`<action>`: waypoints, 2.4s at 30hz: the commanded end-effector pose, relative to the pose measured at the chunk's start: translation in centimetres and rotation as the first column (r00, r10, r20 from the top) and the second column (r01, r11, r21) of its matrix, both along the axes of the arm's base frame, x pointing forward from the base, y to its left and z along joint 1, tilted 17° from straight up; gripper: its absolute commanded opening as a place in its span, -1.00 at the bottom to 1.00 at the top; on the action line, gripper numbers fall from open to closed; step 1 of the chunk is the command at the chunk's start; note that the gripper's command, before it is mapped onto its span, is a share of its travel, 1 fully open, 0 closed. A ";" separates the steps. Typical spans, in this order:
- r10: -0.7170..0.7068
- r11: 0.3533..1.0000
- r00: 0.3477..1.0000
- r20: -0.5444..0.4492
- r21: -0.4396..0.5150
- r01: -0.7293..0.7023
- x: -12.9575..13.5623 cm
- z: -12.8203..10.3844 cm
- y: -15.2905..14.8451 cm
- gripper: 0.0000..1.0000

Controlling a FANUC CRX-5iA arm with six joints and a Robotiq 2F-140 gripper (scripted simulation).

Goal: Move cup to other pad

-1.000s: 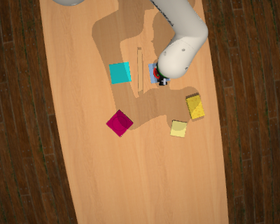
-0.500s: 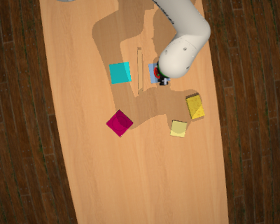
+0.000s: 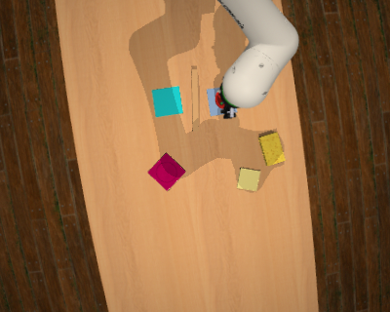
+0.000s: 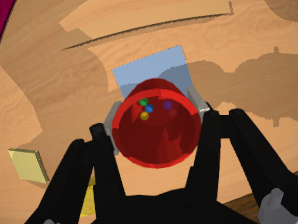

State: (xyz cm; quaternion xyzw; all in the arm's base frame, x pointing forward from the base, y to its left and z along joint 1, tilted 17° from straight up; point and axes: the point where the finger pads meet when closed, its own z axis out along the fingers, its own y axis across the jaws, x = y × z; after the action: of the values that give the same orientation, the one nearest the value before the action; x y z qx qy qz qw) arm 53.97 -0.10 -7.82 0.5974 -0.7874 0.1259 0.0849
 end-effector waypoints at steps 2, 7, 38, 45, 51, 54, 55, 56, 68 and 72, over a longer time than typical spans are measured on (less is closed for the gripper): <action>0.000 1.000 1.000 0.000 0.000 0.000 0.0 0.3 0.1 -0.02; 0.000 1.000 1.000 0.000 0.000 0.000 0.0 0.3 0.1 -0.02; 0.000 1.000 1.000 0.000 0.000 0.000 -1.3 1.6 -4.2 -0.02; 0.000 1.000 1.000 0.000 0.000 0.000 -2.1 2.4 -6.8 -0.02; 0.000 1.000 1.000 0.000 0.000 0.000 -3.0 3.2 -9.4 -0.02; 0.000 1.000 1.000 0.000 0.000 0.000 -3.4 3.6 -10.8 -0.02; 0.000 1.000 1.000 0.000 0.000 0.000 -3.4 3.6 -10.8 -0.02; 0.000 1.000 1.000 0.000 0.000 0.000 -3.4 3.6 -10.8 -0.02; 0.000 1.000 1.000 0.000 0.000 0.000 -4.8 5.0 -15.2 -0.02; 0.000 1.000 1.000 0.000 0.000 0.000 -5.1 5.3 -16.0 -0.02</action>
State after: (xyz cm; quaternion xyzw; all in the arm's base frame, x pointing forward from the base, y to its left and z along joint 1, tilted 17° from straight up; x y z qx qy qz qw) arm 48.94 -15.95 -2.63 0.5974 -0.7874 0.1259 0.0850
